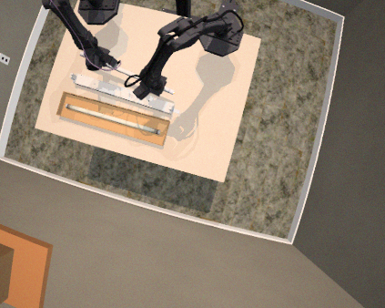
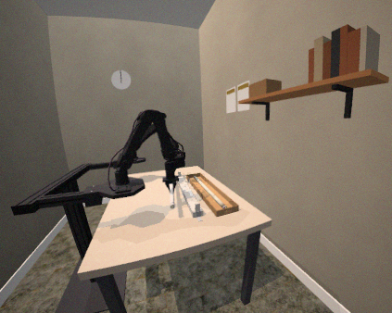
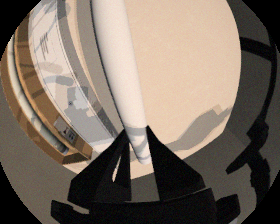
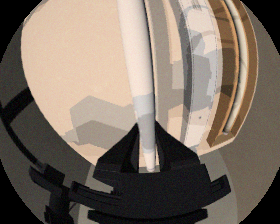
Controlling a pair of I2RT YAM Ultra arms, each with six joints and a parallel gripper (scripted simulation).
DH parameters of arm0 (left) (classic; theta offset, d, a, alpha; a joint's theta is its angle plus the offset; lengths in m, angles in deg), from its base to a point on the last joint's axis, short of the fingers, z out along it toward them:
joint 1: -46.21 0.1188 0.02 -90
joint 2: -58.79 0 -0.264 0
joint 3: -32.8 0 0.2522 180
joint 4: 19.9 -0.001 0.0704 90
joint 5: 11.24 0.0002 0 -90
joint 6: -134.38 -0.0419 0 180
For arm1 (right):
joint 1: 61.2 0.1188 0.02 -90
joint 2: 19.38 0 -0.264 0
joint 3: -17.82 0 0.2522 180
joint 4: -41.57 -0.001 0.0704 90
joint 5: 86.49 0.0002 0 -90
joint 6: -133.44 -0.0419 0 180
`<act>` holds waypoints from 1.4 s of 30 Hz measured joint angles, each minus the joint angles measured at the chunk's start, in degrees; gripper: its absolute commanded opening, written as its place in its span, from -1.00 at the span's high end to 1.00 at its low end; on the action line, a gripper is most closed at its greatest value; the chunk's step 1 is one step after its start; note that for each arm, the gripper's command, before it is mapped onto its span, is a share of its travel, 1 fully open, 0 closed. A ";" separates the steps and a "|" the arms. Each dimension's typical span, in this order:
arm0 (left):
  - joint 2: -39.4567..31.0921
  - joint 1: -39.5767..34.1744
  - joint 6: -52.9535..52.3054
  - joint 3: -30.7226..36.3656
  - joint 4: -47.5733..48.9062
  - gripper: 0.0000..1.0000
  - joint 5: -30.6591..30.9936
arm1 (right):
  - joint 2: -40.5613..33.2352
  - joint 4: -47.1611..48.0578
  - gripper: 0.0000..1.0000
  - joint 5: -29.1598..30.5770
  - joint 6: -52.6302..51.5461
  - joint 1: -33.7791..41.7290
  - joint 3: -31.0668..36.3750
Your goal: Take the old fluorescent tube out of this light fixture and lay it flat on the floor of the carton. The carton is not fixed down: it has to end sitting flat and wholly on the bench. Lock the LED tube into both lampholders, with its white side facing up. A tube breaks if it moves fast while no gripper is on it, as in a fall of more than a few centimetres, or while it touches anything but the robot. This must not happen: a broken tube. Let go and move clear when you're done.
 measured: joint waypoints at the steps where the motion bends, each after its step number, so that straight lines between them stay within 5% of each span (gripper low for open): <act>1: -0.17 -0.02 0.00 0.00 -0.20 0.78 -0.02 | -0.39 -0.37 0.78 0.00 0.00 0.02 0.02; 42: -2.05 0.46 0.00 -2.56 -4.37 0.78 -0.02 | -3.58 -6.23 0.78 0.07 1.11 -0.66 -2.93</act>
